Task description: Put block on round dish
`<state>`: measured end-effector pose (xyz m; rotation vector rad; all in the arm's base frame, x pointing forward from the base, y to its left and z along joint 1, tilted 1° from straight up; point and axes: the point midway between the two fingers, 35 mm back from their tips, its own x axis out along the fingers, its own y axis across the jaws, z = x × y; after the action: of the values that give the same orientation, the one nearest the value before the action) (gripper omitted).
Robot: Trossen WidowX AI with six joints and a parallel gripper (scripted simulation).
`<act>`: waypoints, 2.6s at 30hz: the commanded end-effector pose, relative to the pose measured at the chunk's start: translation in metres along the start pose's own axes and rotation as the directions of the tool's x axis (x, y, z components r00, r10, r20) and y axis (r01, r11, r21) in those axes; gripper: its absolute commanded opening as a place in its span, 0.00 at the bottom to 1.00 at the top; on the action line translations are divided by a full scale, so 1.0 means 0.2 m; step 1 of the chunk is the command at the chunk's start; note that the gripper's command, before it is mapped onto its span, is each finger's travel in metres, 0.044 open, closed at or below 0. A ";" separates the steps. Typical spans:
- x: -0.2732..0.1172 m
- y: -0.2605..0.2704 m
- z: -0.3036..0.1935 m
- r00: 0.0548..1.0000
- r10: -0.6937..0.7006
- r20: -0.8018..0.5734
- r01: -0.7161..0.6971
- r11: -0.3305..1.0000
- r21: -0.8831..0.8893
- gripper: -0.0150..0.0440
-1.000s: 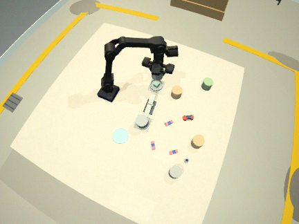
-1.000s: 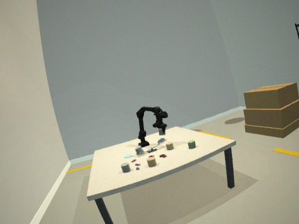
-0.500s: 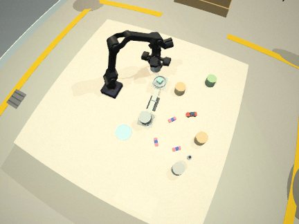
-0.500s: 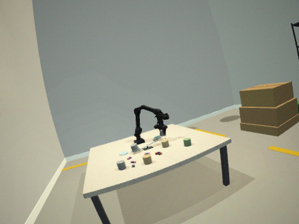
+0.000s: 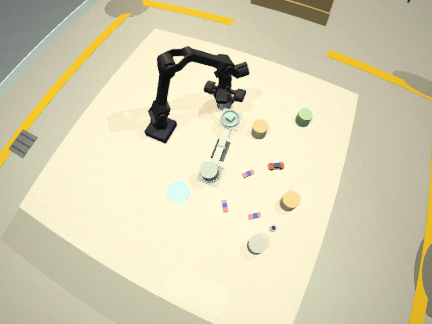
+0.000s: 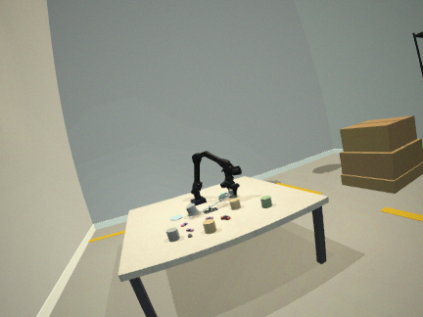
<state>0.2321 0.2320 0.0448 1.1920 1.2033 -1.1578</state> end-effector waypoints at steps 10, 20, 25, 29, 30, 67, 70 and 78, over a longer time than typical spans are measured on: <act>0.10 0.00 0.00 1.000 0.002 -0.003 -0.002 1.000 0.004 0.25; 0.07 0.00 0.00 1.000 0.001 -0.001 -0.001 1.000 0.001 0.70; 0.07 0.00 0.00 1.000 0.001 -0.001 -0.001 1.000 0.001 0.92; -0.14 0.01 -0.01 1.000 0.002 -0.003 -0.002 1.000 0.003 1.00; -0.18 0.00 0.00 1.000 0.002 -0.003 -0.002 1.000 0.004 1.00; -0.32 0.12 0.09 0.997 0.049 -0.054 -0.073 0.674 -0.735 0.69; -0.34 0.14 0.11 0.997 0.053 -0.050 -0.072 0.594 -0.801 0.69; -0.37 0.18 0.17 0.997 0.064 -0.046 -0.065 0.356 -0.932 0.69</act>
<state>0.2631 0.2047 0.1146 0.3688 1.4771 -0.2753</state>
